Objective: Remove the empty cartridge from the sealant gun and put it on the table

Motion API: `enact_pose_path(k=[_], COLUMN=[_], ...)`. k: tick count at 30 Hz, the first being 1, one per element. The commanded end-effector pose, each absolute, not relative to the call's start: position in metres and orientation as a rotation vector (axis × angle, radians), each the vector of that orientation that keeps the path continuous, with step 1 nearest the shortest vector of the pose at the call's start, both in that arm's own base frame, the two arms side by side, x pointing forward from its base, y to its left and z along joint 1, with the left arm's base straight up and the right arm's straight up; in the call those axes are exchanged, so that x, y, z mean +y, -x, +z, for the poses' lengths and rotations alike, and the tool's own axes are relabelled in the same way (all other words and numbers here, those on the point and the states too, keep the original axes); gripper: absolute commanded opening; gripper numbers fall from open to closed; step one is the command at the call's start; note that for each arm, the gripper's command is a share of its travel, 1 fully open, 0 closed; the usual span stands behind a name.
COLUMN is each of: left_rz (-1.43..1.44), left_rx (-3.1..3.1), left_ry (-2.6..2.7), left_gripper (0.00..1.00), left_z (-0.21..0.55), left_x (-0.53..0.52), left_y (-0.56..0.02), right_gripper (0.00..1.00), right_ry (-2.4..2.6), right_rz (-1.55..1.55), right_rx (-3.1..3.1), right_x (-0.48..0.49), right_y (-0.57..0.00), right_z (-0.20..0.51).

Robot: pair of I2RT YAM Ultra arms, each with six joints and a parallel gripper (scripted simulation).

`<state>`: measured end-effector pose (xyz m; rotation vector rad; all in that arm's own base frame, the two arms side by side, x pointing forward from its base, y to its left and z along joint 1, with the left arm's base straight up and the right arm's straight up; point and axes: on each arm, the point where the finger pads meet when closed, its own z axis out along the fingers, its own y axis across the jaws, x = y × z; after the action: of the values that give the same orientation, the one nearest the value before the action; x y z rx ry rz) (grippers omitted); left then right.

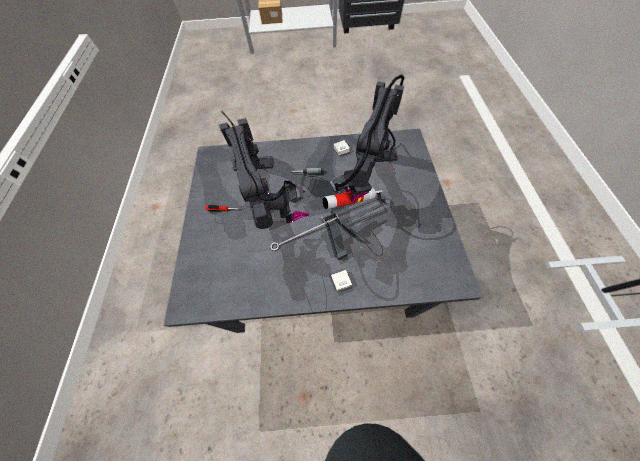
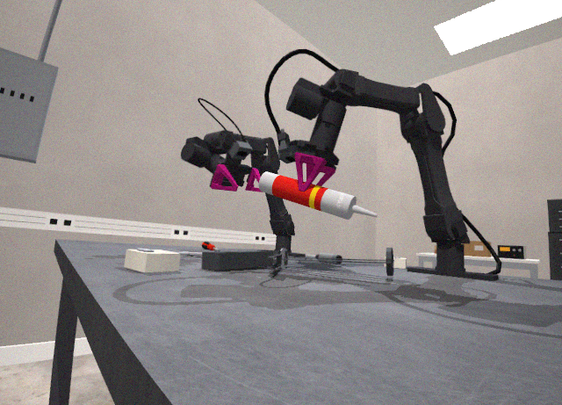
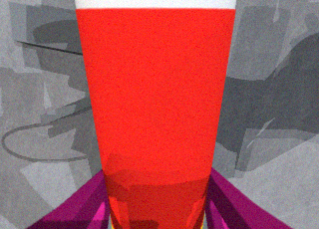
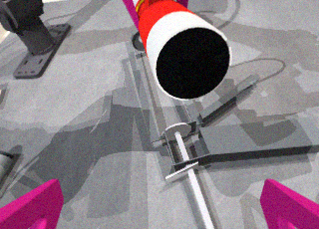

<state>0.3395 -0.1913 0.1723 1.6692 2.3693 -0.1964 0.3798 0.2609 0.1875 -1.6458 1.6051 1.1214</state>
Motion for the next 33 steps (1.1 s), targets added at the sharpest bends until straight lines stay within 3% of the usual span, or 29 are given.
enact_pose_path(k=[1,15,22,33], left_rz=[-0.165,-0.051,0.009,0.025], left_rx=[2.392,2.549,2.588,2.573], left_ry=[-1.635,-1.672,-1.770,-1.840], left_gripper=[0.39,0.39,0.39,0.39], left_z=[0.191,0.125,0.094,0.088], left_x=[-0.196,-0.250,-0.275,-0.282], left_y=[-0.326,-0.240,-0.195,-0.178], right_gripper=[1.00,1.00,1.00,1.00], right_ry=[1.638,1.402,1.087,1.068], right_rz=[1.055,0.537,0.265,0.317], right_rx=[1.649,2.032,2.157,2.174], right_x=[0.257,0.211,0.175,0.179], right_y=[-0.378,-0.371,-0.305,-0.176], right_z=[0.201,0.269,0.338,0.353])
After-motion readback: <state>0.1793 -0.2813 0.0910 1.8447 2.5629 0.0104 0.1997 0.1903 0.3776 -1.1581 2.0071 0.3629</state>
